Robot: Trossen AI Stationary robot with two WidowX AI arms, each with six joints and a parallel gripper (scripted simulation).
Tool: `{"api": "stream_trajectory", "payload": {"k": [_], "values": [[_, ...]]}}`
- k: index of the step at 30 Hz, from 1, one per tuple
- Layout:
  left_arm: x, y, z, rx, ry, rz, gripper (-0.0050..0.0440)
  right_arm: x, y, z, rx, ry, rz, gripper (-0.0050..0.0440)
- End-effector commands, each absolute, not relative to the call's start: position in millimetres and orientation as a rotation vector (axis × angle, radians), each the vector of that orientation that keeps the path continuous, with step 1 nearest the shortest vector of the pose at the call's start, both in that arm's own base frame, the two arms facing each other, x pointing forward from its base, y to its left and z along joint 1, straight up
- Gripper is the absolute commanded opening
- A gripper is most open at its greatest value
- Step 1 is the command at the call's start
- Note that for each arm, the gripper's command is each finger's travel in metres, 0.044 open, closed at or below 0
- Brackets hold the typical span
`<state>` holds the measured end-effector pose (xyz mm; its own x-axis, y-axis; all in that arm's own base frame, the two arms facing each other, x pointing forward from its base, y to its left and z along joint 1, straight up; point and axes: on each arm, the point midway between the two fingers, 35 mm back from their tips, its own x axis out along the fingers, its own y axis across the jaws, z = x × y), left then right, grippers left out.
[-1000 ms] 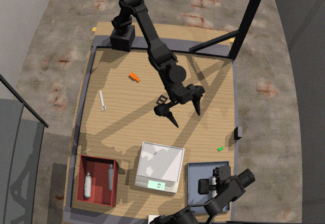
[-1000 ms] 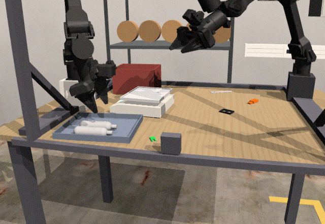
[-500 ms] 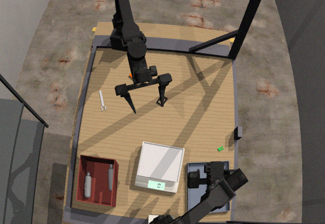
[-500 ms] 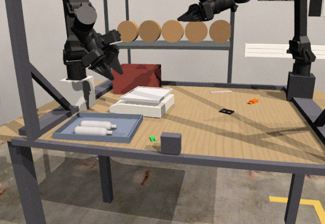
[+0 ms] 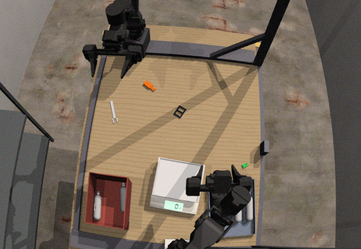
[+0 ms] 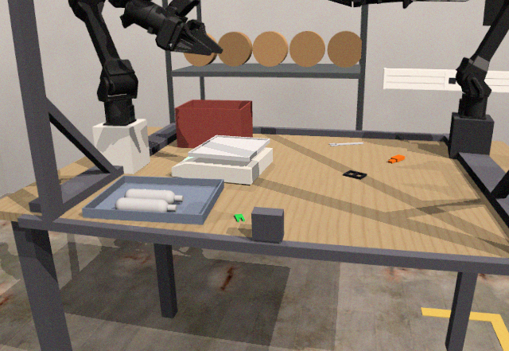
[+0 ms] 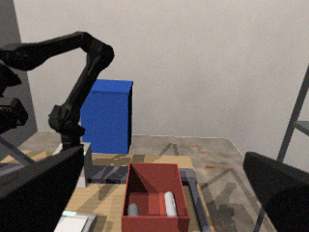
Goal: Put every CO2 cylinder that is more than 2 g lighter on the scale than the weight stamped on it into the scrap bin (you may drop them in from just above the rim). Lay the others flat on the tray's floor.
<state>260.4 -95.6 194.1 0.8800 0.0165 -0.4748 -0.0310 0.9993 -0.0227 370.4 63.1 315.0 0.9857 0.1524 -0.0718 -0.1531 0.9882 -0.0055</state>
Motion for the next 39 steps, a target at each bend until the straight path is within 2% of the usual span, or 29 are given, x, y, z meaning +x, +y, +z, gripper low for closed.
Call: {"api": "stream_trajectory", "payload": {"k": [1,5,19,39], "values": [[272.2,-70.2,226.1,-0.026,0.356,0.002,0.0440,336.3,25.6,326.8,0.003,-0.010,0.077,0.0440],[284.8,-46.8,264.1,-0.020,0.207,0.003,0.0440,319.2,7.0,328.6,0.003,-0.052,0.022,0.0440],[311.8,-5.6,325.3,0.002,-0.039,0.000,0.0440,313.5,-0.7,325.3,0.002,-0.059,-0.002,0.0440],[315.9,0.4,328.2,0.002,-0.062,-0.001,0.0440,314.4,0.0,329.8,0.000,-0.067,0.000,0.0440]]}}
